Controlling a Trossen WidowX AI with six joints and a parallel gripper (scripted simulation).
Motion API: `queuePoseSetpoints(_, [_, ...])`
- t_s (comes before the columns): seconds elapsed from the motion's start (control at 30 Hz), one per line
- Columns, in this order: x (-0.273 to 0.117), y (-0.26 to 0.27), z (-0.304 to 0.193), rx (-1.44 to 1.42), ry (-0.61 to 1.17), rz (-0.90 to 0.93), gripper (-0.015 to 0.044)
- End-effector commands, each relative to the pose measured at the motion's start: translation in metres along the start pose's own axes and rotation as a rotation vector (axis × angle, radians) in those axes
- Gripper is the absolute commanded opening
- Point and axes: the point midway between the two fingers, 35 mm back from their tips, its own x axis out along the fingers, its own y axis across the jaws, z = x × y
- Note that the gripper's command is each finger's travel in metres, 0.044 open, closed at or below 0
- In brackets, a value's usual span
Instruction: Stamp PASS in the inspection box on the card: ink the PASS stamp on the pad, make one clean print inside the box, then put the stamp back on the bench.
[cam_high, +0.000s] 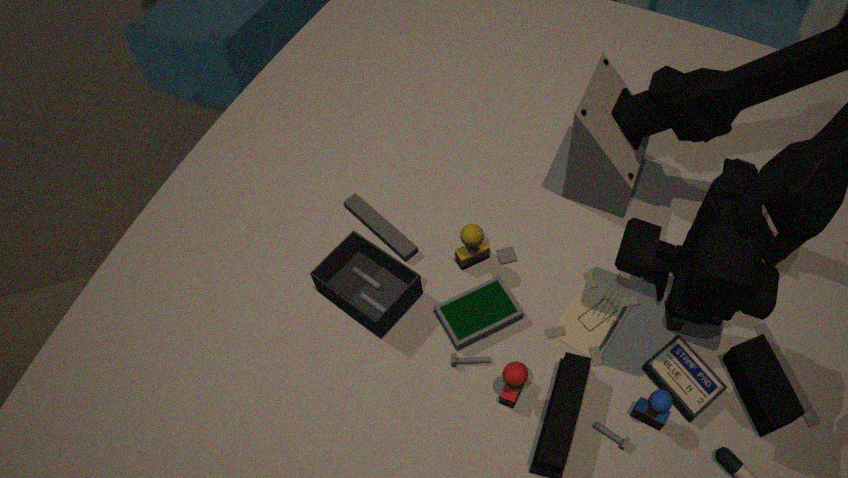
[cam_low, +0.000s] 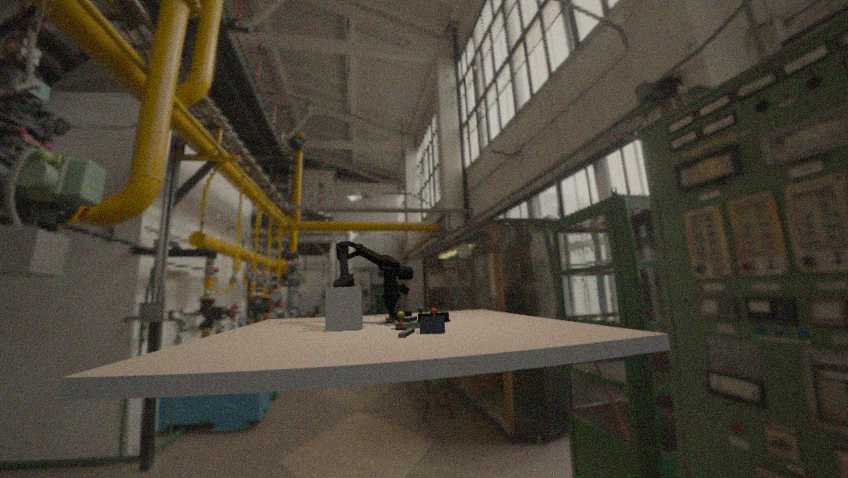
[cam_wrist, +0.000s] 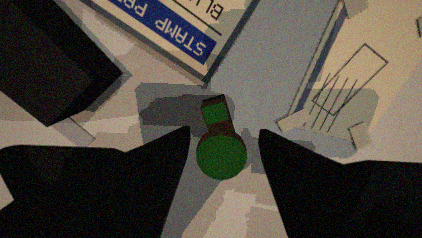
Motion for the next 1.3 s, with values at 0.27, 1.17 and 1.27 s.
queuePoseSetpoints(0.27, [0.0125, 0.0021, -0.0031, 0.004, 0.004, 0.011, 0.0224])
queuePoseSetpoints(1.17, [0.0047, 0.0006, -0.001, 0.0, 0.001, 0.001, 0.0])
queuePoseSetpoints(1.27, [0.0033, 0.0005, -0.0008, 0.0, 0.001, 0.0, 0.0])
